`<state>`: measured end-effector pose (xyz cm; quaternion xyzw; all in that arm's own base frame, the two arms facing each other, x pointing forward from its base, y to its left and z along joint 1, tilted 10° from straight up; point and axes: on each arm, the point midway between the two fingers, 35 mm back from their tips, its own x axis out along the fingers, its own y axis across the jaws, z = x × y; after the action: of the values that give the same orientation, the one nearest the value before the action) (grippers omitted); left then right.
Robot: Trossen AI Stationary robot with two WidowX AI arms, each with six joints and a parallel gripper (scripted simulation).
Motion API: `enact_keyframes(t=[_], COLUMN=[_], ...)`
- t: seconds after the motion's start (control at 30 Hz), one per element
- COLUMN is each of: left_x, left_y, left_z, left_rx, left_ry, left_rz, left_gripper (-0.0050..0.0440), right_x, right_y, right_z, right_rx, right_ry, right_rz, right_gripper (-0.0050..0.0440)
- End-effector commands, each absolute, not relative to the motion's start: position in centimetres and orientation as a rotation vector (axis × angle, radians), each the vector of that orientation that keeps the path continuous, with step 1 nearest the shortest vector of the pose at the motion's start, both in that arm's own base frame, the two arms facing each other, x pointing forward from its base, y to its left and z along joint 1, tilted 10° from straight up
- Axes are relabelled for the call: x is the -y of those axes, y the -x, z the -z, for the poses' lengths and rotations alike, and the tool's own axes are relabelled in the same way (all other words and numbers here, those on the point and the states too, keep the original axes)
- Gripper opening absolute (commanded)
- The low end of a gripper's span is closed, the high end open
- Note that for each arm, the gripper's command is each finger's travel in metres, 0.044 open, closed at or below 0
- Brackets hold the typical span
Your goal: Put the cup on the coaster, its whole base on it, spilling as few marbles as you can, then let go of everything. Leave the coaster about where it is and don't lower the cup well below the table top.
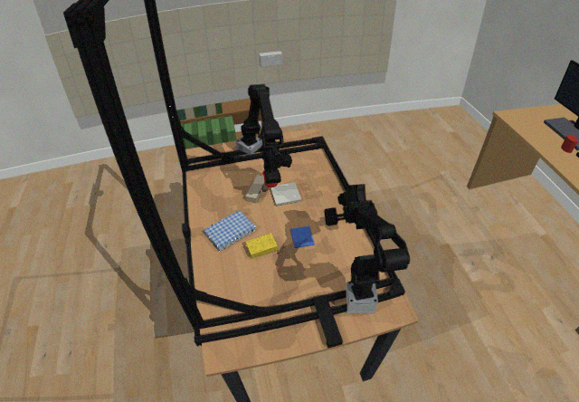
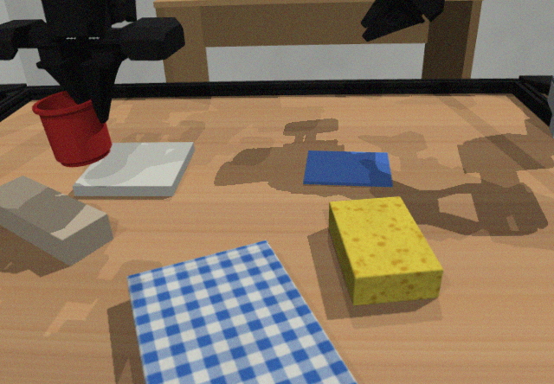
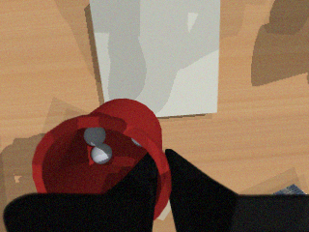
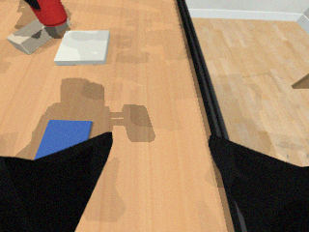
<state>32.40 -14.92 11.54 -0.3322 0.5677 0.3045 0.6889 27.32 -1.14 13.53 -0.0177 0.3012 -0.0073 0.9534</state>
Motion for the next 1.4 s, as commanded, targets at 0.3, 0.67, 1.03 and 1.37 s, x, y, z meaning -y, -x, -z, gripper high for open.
enact_keyframes(t=[0.3,0.67,1.03,1.37], left_x=[13.8,13.0,12.3,12.2], left_y=[-35.0,-36.4,-37.8,-38.1], left_z=[-12.3,-12.7,-13.1,-11.9], left_rx=[-1.270,-1.270,-1.270,-1.270], left_ry=[0.746,0.746,0.746,0.746], left_rz=[-0.676,-0.676,-0.676,-0.676], left_gripper=[0.0000,0.0000,0.0000,0.0000], right_x=[1.1,1.1,1.1,1.1], right_y=[-27.3,-27.3,-27.3,-27.3], right_z=[-13.5,-13.5,-13.5,-13.5], right_rx=[-0.612,-0.612,-0.612,-0.612], right_ry=[0.036,0.036,0.036,0.036], right_rz=[0.015,0.015,0.015,0.015], right_gripper=[0.0400,0.0400,0.0400,0.0400])
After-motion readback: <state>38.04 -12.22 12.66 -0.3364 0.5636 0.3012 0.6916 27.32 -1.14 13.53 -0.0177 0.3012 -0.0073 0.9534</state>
